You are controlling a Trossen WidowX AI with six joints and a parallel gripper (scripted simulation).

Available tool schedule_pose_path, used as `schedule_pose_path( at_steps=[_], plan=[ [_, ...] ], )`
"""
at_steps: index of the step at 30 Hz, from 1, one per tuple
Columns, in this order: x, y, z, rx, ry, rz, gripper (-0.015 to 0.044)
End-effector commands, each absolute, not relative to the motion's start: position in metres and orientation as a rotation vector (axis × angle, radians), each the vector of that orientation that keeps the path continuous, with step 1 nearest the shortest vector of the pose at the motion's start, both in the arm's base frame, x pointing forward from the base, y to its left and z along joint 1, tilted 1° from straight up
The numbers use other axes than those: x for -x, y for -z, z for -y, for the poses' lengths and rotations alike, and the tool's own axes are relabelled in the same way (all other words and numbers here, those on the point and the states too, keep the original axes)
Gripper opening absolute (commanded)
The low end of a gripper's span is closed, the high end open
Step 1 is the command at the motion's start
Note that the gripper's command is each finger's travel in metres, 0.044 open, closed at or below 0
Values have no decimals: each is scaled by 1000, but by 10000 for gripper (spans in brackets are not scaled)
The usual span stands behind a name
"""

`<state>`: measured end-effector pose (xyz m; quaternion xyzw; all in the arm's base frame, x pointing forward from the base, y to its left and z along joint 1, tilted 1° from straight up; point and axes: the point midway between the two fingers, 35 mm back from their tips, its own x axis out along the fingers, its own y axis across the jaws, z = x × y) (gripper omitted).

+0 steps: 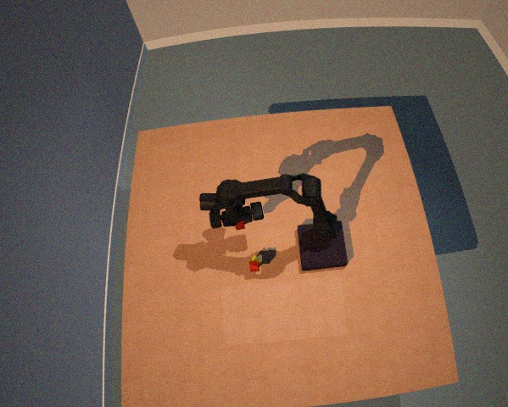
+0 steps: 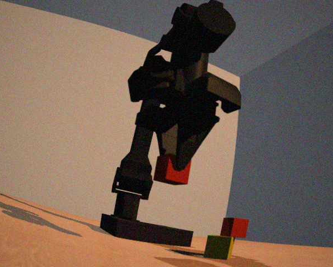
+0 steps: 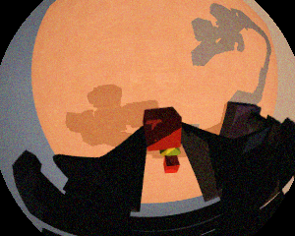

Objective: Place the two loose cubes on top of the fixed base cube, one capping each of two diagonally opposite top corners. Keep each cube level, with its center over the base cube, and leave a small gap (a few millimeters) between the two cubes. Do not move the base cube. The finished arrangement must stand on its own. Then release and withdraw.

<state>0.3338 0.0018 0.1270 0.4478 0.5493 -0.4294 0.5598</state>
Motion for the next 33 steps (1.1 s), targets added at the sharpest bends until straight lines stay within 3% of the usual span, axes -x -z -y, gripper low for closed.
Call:
schedule_pose_path(
  at_steps=[1, 33],
  plan=[
    [-329, -127, -14, -1063, 1020, -1286, 105],
    [-284, -122, -98, -1104, 1054, -1275, 105]
  ],
)
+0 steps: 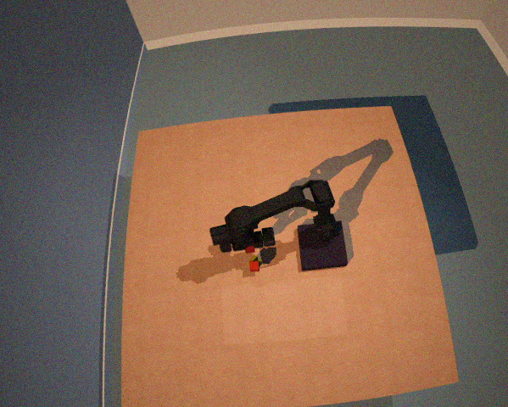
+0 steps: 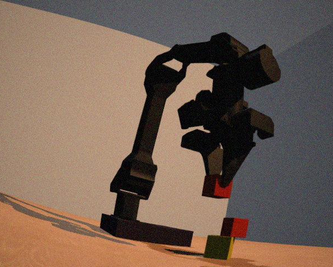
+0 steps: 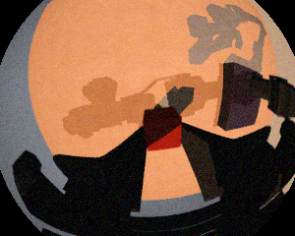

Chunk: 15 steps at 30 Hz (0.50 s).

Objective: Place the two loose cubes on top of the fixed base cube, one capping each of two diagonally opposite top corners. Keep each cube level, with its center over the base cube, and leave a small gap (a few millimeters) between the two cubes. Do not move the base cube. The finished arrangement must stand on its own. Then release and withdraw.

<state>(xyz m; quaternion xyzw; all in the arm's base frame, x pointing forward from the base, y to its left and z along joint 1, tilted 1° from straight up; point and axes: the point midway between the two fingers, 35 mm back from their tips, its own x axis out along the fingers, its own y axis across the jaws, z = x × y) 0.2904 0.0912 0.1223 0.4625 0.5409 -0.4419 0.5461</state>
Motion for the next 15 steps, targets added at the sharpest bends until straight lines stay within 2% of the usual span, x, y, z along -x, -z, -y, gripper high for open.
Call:
schedule_pose_path(
  at_steps=[1, 15],
  plan=[
    [-282, -122, -100, -1105, 1055, -1275, 105],
    [-279, -93, -104, -1108, 1058, -1273, 105]
  ],
)
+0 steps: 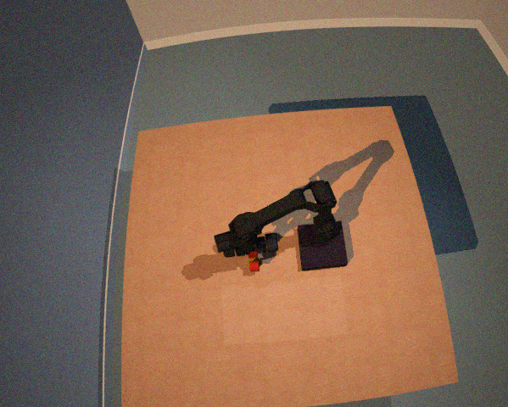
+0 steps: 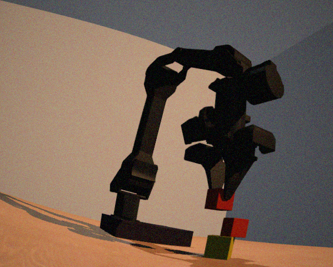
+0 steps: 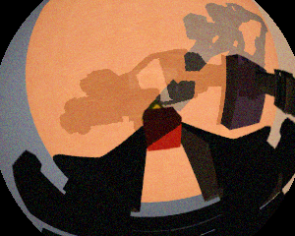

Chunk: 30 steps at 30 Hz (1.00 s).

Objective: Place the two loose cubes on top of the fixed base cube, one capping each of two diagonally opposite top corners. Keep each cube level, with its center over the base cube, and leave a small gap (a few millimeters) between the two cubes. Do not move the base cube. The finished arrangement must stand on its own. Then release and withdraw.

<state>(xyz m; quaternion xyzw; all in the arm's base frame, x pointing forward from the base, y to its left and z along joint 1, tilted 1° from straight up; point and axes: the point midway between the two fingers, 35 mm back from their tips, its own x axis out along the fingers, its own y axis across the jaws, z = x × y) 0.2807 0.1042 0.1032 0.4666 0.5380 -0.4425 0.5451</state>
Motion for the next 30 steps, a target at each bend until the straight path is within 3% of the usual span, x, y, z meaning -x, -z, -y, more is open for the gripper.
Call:
schedule_pose_path(
  at_steps=[1, 30],
  plan=[
    [-279, -91, -104, -1108, 1058, -1273, 105],
    [-282, -63, -105, -1108, 1057, -1274, 105]
  ],
)
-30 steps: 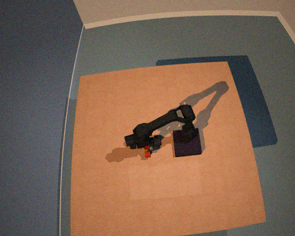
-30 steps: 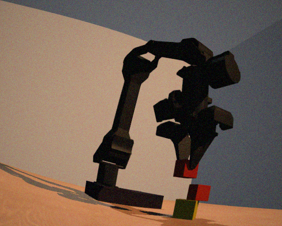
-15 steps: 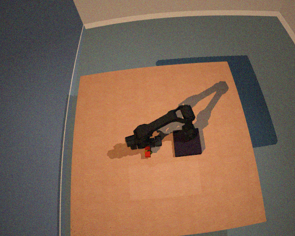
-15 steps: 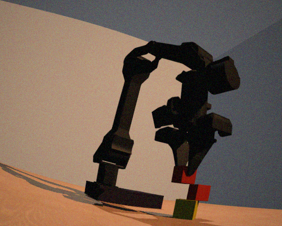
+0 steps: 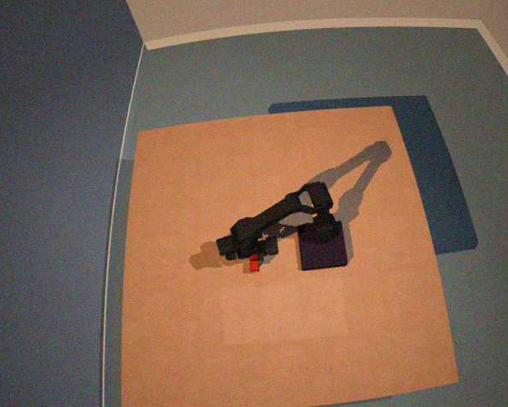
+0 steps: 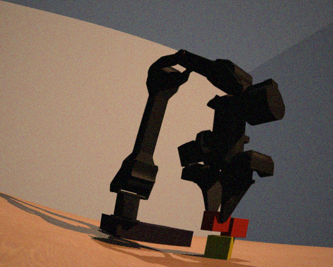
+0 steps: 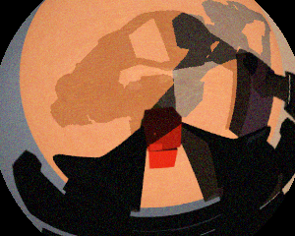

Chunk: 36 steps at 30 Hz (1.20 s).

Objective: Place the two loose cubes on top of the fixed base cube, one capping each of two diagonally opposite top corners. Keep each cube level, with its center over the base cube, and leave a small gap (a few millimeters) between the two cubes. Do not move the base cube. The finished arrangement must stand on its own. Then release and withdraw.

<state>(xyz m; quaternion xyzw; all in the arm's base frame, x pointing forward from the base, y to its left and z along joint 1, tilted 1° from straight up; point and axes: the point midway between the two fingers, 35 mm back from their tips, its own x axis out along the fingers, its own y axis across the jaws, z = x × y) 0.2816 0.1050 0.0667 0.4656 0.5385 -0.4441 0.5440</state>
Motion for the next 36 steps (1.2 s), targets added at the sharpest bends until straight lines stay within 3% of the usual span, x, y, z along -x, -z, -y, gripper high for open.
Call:
schedule_pose_path(
  at_steps=[1, 26, 30, 36],
  plan=[
    [-282, -63, -105, -1108, 1057, -1274, 105],
    [-282, -61, -105, -1108, 1057, -1274, 105],
    [-282, -61, -105, -1108, 1057, -1274, 205],
    [-281, -63, -105, -1107, 1057, -1275, 205]
  ],
)
